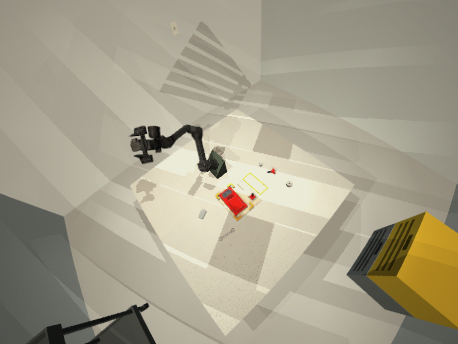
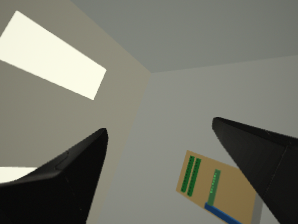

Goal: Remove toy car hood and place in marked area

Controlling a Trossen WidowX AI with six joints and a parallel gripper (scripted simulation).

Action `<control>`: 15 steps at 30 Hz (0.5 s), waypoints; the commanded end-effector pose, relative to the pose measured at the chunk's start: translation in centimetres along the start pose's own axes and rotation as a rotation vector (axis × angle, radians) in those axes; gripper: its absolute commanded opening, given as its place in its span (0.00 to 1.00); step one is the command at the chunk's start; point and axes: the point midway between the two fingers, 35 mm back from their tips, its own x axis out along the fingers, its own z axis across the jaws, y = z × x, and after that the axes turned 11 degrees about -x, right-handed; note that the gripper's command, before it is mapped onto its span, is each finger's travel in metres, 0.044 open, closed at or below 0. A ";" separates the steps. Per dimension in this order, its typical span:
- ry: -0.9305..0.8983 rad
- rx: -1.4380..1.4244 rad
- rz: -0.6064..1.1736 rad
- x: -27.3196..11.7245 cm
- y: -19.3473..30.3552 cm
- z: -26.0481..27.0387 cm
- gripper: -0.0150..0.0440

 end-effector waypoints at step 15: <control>0.299 0.132 -0.053 1.4 -2.0 -12.7 1.00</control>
